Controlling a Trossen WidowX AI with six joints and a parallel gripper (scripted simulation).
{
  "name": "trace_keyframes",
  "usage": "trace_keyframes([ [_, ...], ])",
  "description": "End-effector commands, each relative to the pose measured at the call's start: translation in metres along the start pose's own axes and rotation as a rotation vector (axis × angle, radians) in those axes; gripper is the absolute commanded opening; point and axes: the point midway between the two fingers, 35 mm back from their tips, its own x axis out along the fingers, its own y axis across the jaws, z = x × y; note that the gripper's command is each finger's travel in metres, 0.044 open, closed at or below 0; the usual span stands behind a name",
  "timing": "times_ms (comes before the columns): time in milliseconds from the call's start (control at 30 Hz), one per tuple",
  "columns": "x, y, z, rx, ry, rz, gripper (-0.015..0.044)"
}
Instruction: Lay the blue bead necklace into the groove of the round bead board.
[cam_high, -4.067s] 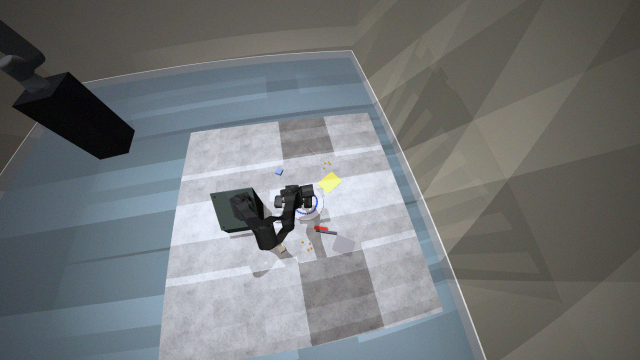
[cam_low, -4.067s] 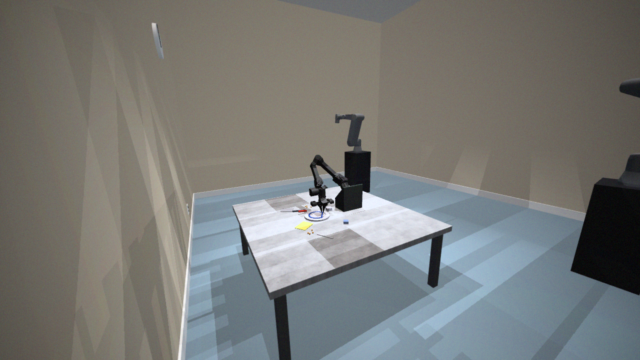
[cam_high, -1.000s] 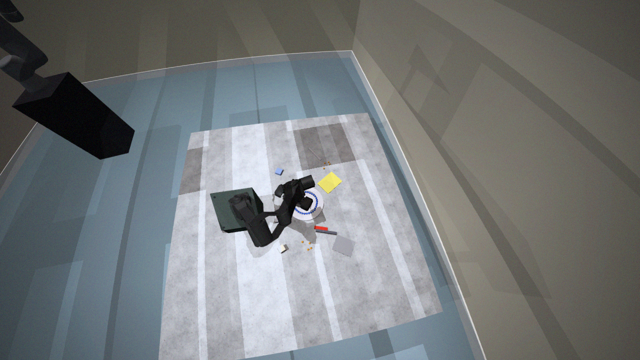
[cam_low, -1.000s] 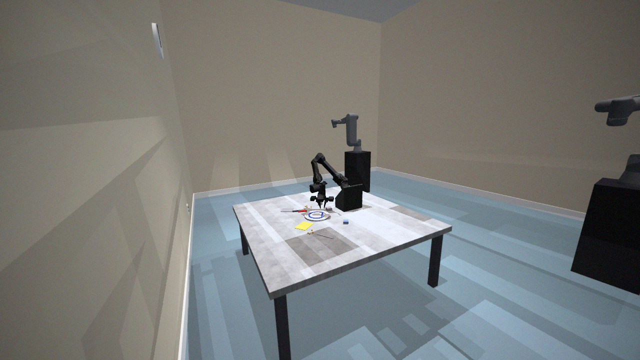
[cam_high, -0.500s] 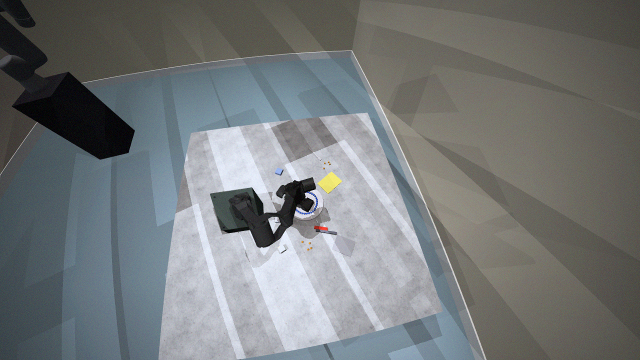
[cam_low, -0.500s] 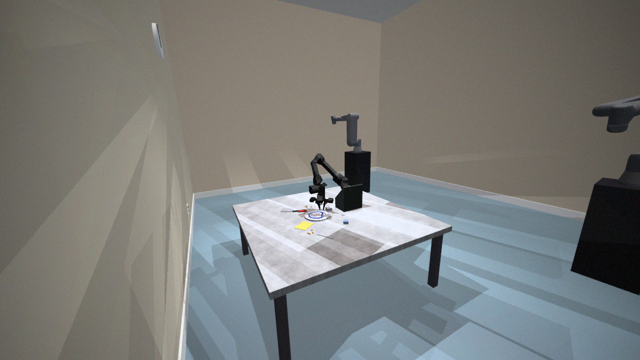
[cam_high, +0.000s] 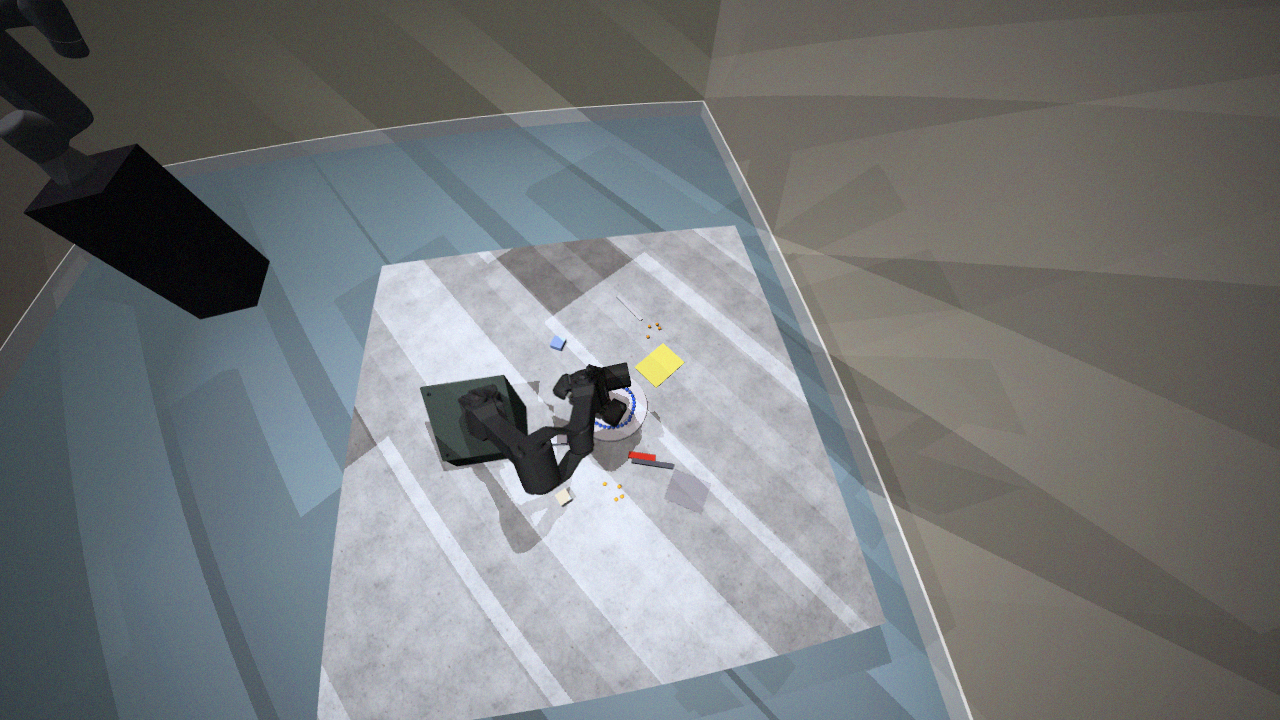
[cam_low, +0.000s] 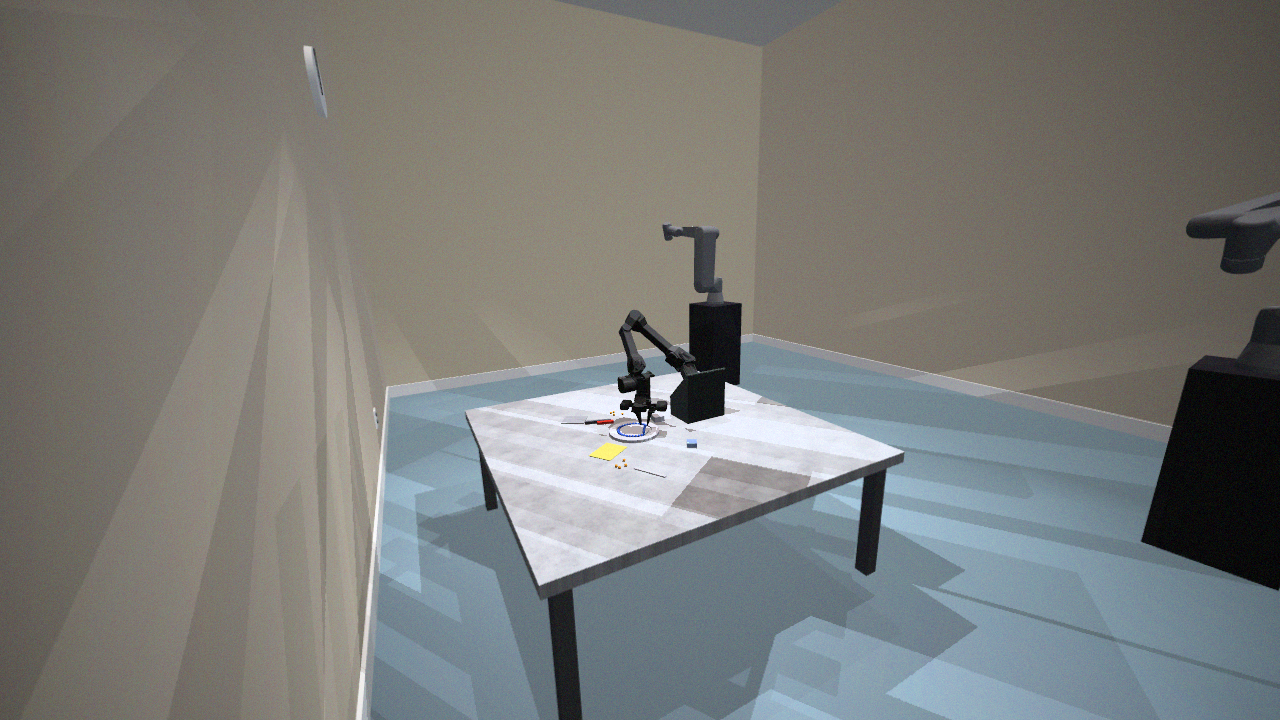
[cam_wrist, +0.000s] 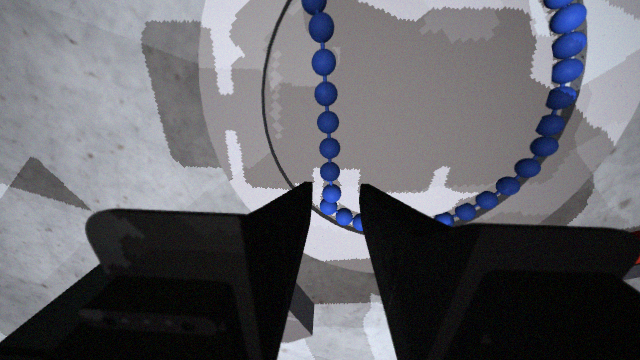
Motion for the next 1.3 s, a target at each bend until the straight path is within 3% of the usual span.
trace_keyframes([
  [0,0.0038,0.0022,-0.0014,-0.01,0.009,0.002,0.012],
  [33,0.0038,0.0022,-0.0014,-0.01,0.009,0.002,0.012],
  [200,0.0014,0.0007,-0.0005,-0.001,0.001,0.001,0.0],
  [1267,-0.0044,0.0063,-0.0025,-0.01,0.008,0.002,0.0],
])
